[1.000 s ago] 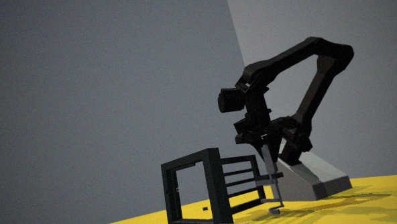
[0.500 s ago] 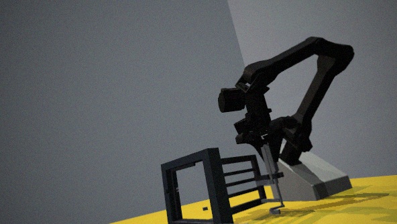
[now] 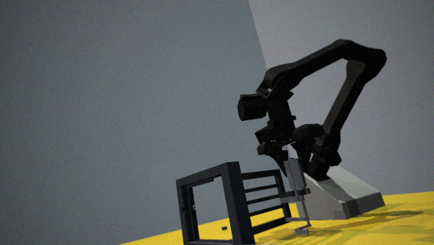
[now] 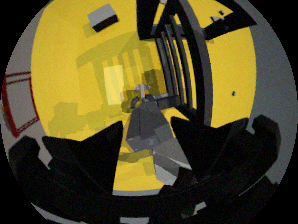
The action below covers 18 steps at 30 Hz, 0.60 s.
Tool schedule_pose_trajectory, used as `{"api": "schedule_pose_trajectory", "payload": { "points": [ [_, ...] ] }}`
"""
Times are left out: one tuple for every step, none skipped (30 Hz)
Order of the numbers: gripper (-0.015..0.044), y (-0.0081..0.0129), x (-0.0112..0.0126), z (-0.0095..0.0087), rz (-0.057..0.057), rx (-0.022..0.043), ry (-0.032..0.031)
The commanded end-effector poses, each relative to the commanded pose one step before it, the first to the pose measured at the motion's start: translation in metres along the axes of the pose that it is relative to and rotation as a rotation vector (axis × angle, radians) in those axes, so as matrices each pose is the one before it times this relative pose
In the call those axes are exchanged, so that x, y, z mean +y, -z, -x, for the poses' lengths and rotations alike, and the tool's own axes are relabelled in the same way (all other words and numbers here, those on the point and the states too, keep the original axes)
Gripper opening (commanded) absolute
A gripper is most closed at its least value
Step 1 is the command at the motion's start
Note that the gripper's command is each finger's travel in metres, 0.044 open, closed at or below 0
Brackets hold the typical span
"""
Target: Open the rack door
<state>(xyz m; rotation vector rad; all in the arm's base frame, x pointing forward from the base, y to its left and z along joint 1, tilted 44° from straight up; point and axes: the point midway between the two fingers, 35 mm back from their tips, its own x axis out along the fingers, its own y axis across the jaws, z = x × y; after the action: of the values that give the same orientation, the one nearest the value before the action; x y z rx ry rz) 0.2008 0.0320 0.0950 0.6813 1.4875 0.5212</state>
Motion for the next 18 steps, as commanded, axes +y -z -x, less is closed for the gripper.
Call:
{"api": "schedule_pose_trajectory", "payload": {
  "points": [
    [0.0287,-0.00222,-0.00045,0.00667,0.005,-0.00479,0.00646],
    [0.0287,-0.00011,-0.00007,0.00144,0.0,-0.00003,0.00029],
    [0.0287,-0.0001,-0.00007,0.00144,0.0,-0.00003,0.00027],
    [0.0287,-0.00009,-0.00007,0.00144,0.0,-0.00002,0.00025],
    [0.0287,-0.00008,-0.00006,0.00145,0.0,-0.00001,0.00023],
    [0.0287,-0.00007,-0.00006,0.00145,0.0,-0.00001,0.00022],
    [0.0287,-0.00006,-0.00006,0.00145,0.0,0.0,0.0002],
    [0.0287,-0.00005,-0.00006,0.00145,0.0,0.00001,0.00018],
    [0.0287,-0.00004,-0.00005,0.00145,0.0,0.00001,0.00016],
    [0.0287,-0.00003,-0.00005,0.00145,0.0,0.00002,0.00014],
    [0.0287,-0.00002,-0.00005,0.00146,0.0,0.00002,0.00012],
    [0.0287,-0.00001,-0.00004,0.00146,0.0,0.00003,0.0001],
    [0.0287,0.0,-0.00004,0.00146,0.0,0.00004,0.00009],
    [0.0287,0.0,-0.00004,0.00146,0.0,0.00004,0.00007],
    [0.0287,0.00001,-0.00004,0.00146,0.0,0.00005,0.00005],
    [0.0287,0.00002,-0.00003,0.00146,0.0,0.00005,0.00003],
    [0.0287,0.00003,-0.00003,0.00146,0.0,0.00005,0.00001],
    [0.0287,0.00004,-0.00003,0.00147,0.0,0.00006,-0.00001]
  ]
}}
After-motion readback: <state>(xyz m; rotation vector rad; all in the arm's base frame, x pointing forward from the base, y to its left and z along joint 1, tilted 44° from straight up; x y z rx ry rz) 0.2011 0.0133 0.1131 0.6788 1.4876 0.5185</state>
